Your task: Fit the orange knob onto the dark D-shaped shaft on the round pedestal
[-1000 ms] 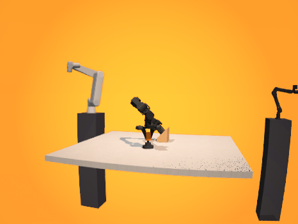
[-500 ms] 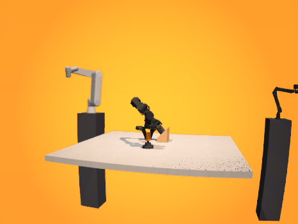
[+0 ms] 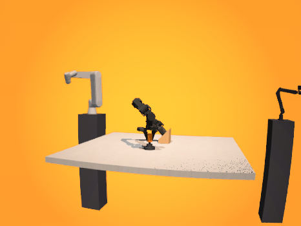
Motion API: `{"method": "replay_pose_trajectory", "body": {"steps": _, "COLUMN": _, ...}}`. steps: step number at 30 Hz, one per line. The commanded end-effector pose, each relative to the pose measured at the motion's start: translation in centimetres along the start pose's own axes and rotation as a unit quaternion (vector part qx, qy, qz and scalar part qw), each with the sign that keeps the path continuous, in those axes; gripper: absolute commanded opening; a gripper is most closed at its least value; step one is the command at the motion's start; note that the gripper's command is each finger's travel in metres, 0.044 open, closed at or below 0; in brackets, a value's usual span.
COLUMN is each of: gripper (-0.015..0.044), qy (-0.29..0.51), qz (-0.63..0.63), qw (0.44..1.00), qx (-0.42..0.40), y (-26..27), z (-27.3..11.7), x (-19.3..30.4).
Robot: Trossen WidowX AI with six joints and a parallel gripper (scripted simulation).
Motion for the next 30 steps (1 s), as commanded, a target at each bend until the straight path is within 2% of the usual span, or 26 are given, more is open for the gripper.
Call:
{"method": "replay_pose_trajectory", "body": {"steps": 1, "gripper": 0.0, "qy": 0.0, "qz": -0.001, "qw": 1.0, "qx": 0.002, "y": -0.08, "z": -0.19, "x": 0.0}}
{"method": "replay_pose_trajectory", "body": {"steps": 7, "gripper": 0.0, "qy": 0.0, "qz": -0.014, "qw": 1.0, "qx": 0.002, "y": -0.11, "z": -0.44, "x": -0.03}}
{"method": "replay_pose_trajectory", "body": {"steps": 13, "gripper": 0.0, "qy": 0.0, "qz": -0.104, "qw": 0.995, "qx": 0.002, "y": 0.01, "z": -0.2, "x": -0.03}}
{"method": "replay_pose_trajectory", "body": {"steps": 30, "gripper": 0.0, "qy": 0.0, "qz": -0.105, "qw": 0.994, "qx": 0.003, "y": -0.15, "z": 0.03, "x": -0.02}}
Point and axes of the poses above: the point midway between the two fingers, 35 mm back from their tips, its own z axis out along the fingers, its own y axis across the jaws, x = y × z, the point moved 6 cm from there along -z, back along the fingers, and after that the axes turned 13 degrees about z, right-handed, at the moved point
